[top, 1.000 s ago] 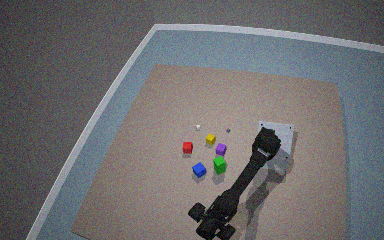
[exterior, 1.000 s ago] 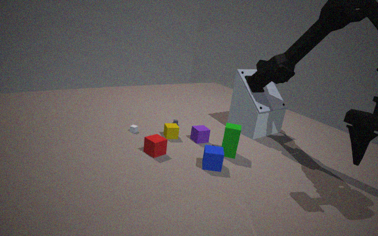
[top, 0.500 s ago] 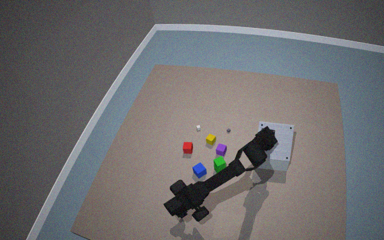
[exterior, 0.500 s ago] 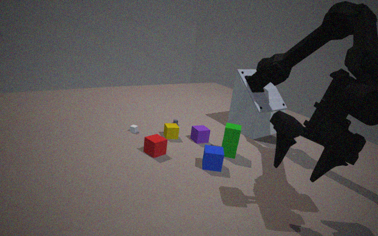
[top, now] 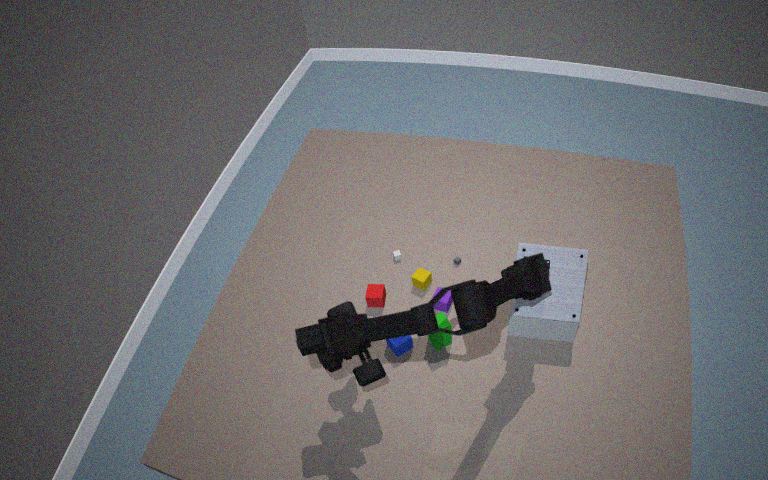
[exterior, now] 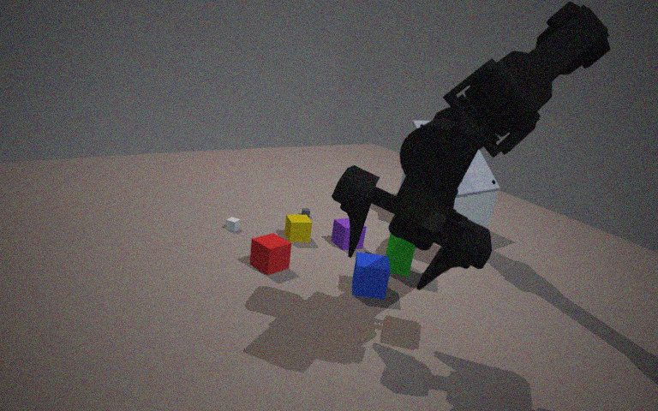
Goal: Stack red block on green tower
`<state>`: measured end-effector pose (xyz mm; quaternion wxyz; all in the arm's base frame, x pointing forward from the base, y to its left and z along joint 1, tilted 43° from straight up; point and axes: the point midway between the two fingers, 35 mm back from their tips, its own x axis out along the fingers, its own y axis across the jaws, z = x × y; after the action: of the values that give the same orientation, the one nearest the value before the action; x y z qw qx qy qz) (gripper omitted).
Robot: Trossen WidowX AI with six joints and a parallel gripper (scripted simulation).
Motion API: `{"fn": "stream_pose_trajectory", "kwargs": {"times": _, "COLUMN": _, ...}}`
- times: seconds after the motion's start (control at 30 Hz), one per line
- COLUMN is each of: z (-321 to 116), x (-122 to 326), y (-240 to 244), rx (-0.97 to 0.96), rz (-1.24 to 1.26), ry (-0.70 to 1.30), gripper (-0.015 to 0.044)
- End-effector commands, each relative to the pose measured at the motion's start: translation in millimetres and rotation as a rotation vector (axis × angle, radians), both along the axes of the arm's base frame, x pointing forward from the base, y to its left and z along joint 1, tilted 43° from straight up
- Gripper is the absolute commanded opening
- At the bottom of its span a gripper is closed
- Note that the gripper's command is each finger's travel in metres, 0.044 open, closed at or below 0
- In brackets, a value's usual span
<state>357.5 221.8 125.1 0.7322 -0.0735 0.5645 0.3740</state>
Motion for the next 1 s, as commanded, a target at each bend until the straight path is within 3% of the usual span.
{"fn": "stream_pose_trajectory", "kwargs": {"times": 0.0, "z": -18.7, "x": 16.3, "y": -26.6, "rx": 0.020, "rz": -0.043, "ry": 0.057, "gripper": 0.0440}}
{"fn": "stream_pose_trajectory", "kwargs": {"times": 0.63, "z": -114.1, "x": 42.4, "y": -174.7, "rx": 0.255, "rz": -0.355, "ry": 0.359, "gripper": 0.0440}}
{"fn": "stream_pose_trajectory", "kwargs": {"times": 0.97, "z": -141.4, "x": 42.8, "y": -157.4, "rx": 0.266, "rz": -0.366, "ry": 0.366, "gripper": 0.0440}}
